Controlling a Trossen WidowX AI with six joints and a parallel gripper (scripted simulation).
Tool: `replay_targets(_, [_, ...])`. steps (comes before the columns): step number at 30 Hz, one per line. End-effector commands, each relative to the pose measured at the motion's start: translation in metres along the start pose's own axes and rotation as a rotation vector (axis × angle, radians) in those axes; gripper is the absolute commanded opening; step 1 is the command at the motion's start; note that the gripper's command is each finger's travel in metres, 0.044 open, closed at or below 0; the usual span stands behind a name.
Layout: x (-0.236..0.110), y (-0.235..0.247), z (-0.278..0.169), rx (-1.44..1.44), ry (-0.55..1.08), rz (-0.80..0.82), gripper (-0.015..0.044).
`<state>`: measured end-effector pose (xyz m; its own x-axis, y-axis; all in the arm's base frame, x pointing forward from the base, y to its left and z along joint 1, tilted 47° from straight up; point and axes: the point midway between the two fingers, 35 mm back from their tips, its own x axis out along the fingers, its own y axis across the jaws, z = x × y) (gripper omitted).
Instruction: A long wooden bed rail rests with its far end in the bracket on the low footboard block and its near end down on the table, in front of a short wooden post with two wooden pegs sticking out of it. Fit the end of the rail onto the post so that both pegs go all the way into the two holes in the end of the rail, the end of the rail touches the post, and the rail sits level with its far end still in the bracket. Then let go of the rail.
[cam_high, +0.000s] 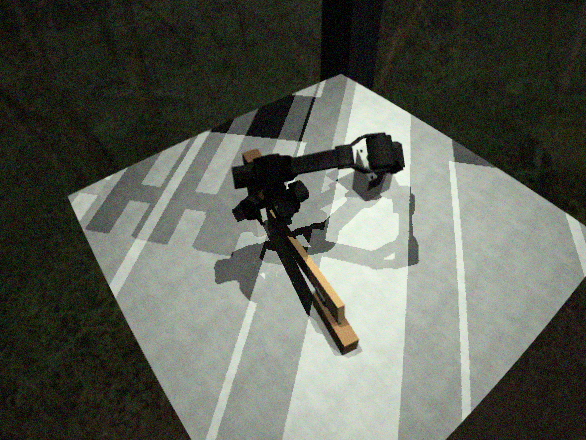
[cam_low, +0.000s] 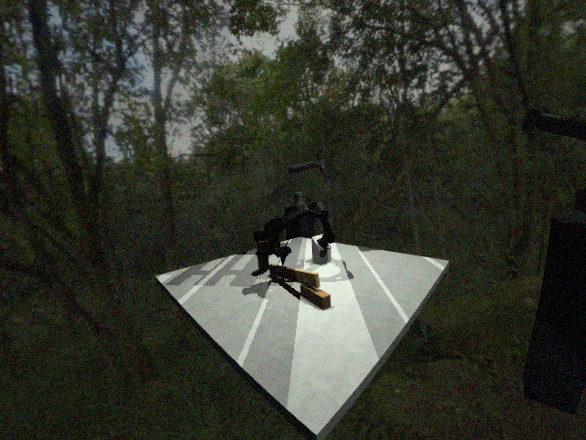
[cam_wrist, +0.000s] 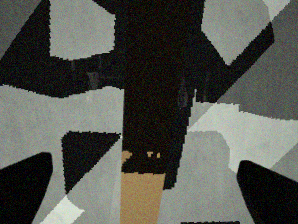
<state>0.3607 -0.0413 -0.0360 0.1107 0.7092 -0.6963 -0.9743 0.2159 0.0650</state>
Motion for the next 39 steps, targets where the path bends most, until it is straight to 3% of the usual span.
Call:
replay_targets(1, [0.008, 0.001, 0.0, 0.007, -0.005, 0.001, 0.044])
replay_targets(21, [0.038, 0.003, 0.002, 0.007, -0.009, 0.002, 0.044])
replay_targets(36, [0.038, 0.003, 0.002, 0.007, -0.009, 0.002, 0.0046])
replay_targets(39, [0.038, 0.003, 0.002, 0.007, -0.009, 0.002, 0.0026])
